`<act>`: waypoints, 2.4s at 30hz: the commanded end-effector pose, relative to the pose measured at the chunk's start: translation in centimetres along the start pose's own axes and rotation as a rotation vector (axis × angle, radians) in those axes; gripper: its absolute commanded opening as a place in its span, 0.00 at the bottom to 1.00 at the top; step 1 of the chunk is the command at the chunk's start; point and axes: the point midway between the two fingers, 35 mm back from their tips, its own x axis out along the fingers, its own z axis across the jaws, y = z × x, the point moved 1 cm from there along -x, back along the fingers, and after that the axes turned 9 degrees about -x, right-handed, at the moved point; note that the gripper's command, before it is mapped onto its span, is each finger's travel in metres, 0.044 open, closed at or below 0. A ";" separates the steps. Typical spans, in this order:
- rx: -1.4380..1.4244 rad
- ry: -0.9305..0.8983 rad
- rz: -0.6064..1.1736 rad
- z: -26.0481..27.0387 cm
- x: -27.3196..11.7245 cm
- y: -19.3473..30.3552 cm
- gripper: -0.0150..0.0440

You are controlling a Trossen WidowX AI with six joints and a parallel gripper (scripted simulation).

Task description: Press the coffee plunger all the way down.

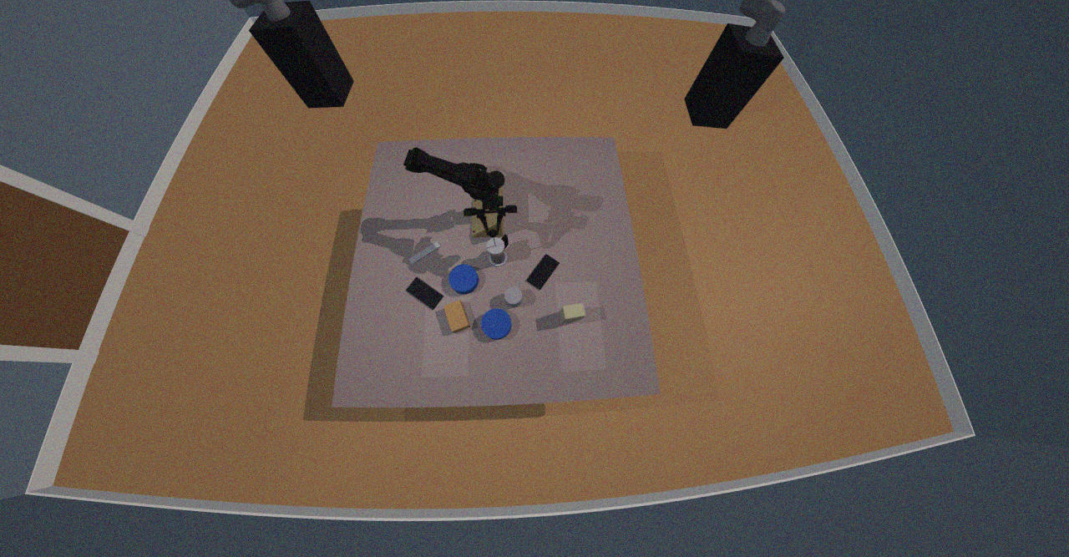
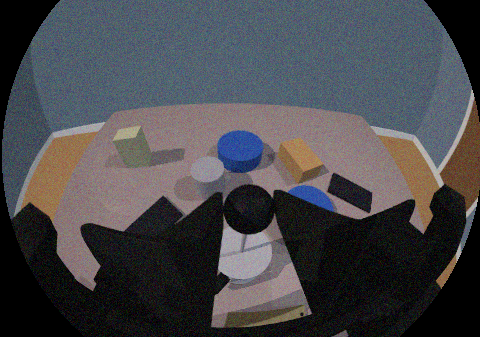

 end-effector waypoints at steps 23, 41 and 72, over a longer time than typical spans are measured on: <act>-0.003 -0.008 0.008 0.8 1.6 1.8 0.46; -0.002 -0.012 0.011 1.5 3.5 4.1 0.46; -0.006 -0.001 -0.002 1.7 6.4 6.3 0.46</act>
